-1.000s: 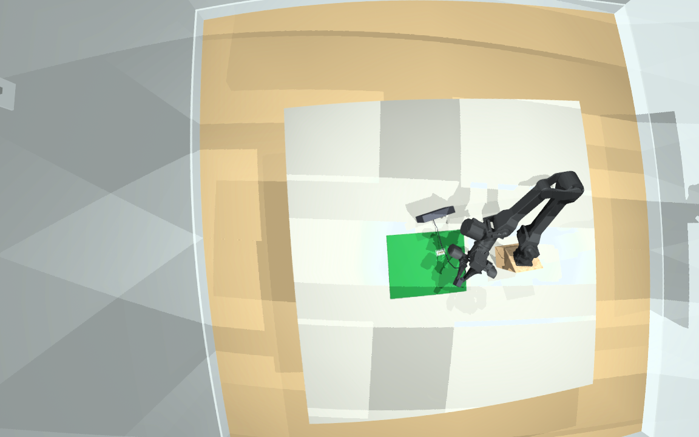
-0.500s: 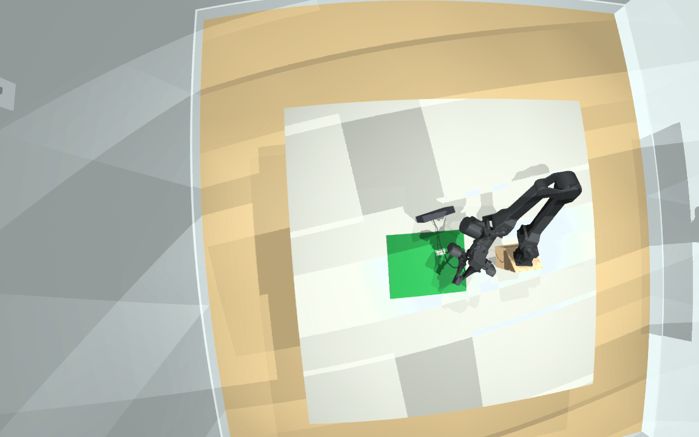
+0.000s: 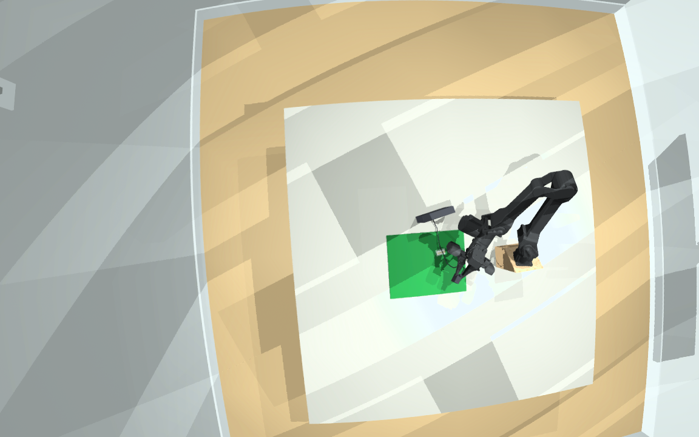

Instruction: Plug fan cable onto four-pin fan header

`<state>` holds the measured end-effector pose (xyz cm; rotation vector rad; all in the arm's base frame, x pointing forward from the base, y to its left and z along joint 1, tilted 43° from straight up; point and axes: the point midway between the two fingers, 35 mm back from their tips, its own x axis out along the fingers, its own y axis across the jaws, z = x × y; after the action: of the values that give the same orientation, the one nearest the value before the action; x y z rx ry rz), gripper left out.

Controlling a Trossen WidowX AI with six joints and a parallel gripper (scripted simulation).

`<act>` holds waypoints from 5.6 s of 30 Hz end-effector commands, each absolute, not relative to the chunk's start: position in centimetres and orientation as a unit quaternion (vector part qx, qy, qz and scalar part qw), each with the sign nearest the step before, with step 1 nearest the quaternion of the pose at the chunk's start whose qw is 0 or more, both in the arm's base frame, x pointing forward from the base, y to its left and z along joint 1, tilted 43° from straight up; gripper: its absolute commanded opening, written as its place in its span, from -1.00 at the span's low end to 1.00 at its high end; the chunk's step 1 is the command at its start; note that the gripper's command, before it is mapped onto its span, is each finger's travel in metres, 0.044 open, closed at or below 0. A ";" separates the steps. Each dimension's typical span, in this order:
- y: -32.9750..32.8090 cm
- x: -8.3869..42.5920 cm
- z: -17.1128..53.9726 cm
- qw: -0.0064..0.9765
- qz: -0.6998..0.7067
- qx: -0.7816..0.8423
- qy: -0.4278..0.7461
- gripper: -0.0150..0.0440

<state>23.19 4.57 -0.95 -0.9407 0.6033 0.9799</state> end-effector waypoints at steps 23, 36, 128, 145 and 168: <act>3.0 23.2 -2.8 0.735 0.448 -0.427 0.274 -0.49; 2.2 23.4 -3.6 0.735 0.449 -0.428 0.275 -0.49; -0.6 23.3 -7.0 0.734 0.450 -0.425 0.280 -0.49; -0.6 23.3 -7.0 0.734 0.450 -0.426 0.279 -0.02; -0.9 23.2 -6.4 0.734 0.450 -0.426 0.279 -0.02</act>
<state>23.20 -0.63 -6.90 -0.9329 0.6163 0.9903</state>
